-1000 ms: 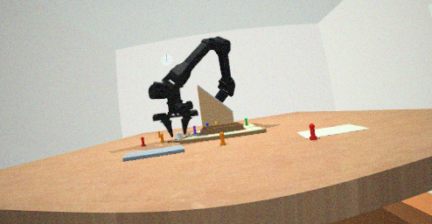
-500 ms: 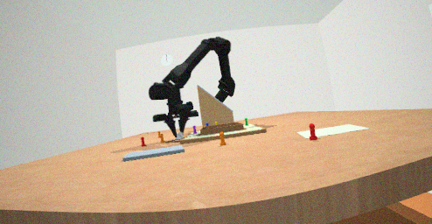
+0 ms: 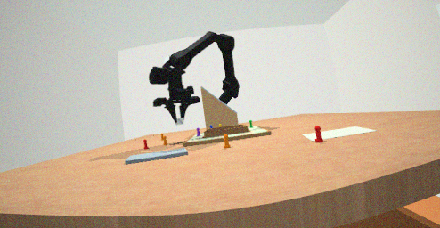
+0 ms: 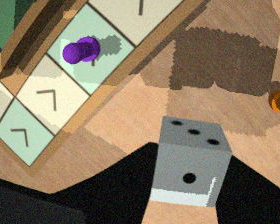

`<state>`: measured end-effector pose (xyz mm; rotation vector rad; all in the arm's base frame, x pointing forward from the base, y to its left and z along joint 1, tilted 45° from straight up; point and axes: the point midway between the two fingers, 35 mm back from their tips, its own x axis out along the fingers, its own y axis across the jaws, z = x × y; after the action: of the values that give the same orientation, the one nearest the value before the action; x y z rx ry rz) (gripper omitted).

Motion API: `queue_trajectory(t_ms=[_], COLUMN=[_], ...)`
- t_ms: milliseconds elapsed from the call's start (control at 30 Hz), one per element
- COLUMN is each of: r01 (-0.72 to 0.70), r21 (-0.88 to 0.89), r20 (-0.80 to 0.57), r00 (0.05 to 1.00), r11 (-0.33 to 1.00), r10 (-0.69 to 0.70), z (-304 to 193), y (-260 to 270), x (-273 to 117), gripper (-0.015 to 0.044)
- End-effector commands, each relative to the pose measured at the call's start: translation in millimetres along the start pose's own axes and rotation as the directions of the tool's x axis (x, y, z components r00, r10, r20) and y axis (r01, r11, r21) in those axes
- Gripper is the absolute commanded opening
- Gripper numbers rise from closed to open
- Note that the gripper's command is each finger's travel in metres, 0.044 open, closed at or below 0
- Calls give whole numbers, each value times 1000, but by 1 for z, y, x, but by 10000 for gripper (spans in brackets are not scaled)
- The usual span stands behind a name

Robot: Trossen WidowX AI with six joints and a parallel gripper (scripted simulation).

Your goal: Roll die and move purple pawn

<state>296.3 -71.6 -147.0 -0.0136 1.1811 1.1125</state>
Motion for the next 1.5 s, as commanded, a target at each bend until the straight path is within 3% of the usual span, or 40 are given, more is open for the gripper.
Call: queue_trajectory(t_ms=[0,133,300,733,1467], r01=[-3,-11,-12,-3,5], r21=[-6,-30,-14,345,828], r20=[-6,-1,0,-5,-6], r00=[1000,1000,1000,1000,1000], r11=[1000,999,1000,938,561], r10=[3,11,12,5,0], z=[-2,-3,-2,24,63], y=[1,5,7,23,56], x=[-25,-50,-53,-49,-39], gripper=[0,0,0,0,0])
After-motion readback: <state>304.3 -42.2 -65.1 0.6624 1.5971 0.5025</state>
